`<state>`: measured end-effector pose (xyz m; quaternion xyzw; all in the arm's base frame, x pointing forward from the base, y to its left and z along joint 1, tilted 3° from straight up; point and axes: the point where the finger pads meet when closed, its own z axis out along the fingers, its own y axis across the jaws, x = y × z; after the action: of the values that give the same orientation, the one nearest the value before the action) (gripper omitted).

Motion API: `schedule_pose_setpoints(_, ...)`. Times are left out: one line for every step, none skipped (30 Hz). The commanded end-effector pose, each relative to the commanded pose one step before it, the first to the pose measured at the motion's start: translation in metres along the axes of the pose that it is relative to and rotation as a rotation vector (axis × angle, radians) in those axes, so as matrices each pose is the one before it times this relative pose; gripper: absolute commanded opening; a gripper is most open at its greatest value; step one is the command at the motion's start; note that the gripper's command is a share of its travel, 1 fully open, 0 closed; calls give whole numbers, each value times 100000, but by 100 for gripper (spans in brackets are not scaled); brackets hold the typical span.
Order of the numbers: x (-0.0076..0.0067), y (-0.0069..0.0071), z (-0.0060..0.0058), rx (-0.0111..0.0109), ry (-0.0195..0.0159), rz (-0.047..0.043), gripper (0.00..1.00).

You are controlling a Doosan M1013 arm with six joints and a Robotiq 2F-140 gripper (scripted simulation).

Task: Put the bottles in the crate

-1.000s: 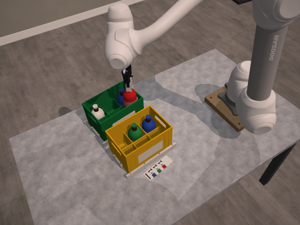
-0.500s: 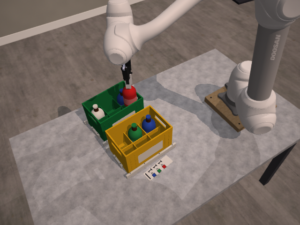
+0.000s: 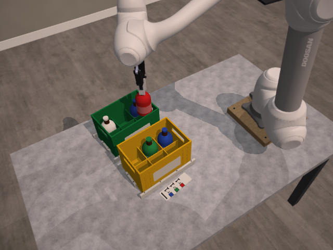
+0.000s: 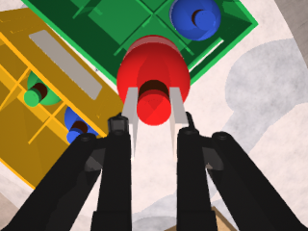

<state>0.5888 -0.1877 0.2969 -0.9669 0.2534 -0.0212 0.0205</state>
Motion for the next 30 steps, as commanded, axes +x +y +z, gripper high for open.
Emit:
schedule_pose_setpoints(-3,1,-348,24,2,0,0)
schedule_pose_setpoints(0,0,-167,0,0,0,0)
schedule_pose_setpoints(0,0,-167,0,0,0,0)
schedule_pose_setpoints(0,0,-167,0,0,0,0)
schedule_pose_setpoints(0,0,-167,0,0,0,0)
schedule_pose_setpoints(0,0,-167,0,0,0,0)
schedule_pose_setpoints(0,0,-167,0,0,0,0)
schedule_pose_setpoints(0,0,-167,0,0,0,0)
schedule_pose_setpoints(0,0,-167,0,0,0,0)
schedule_pose_setpoints(0,0,-167,0,0,0,0)
schedule_pose_setpoints(0,0,-167,0,0,0,0)
schedule_pose_setpoints(0,0,-167,0,0,0,0)
schedule_pose_setpoints(0,0,-167,0,0,0,0)
schedule_pose_setpoints(0,0,-167,0,0,0,0)
schedule_pose_setpoints(0,0,0,0,0,0,0)
schedule_pose_setpoints(0,0,0,0,0,0,0)
schedule_pose_setpoints(0,0,-167,0,0,0,0)
schedule_pose_setpoints(0,0,-167,0,0,0,0)
schedule_pose_setpoints(0,0,-167,0,0,0,0)
schedule_pose_setpoints(0,0,-167,0,0,0,0)
schedule_pose_setpoints(0,0,-167,0,0,0,0)
schedule_pose_setpoints(0,0,-167,0,0,0,0)
schedule_pose_setpoints(0,0,-167,0,0,0,0)
schedule_pose_setpoints(0,0,-67,0,0,0,0)
schedule_pose_setpoints(0,0,0,0,0,0,0)
schedule_pose_setpoints(0,0,0,0,0,0,0)
schedule_pose_setpoints(0,0,0,0,0,0,0)
schedule_pose_setpoints(0,0,0,0,0,0,0)
schedule_pose_setpoints(0,0,0,0,0,0,0)
schedule_pose_setpoints(0,0,0,0,0,0,0)
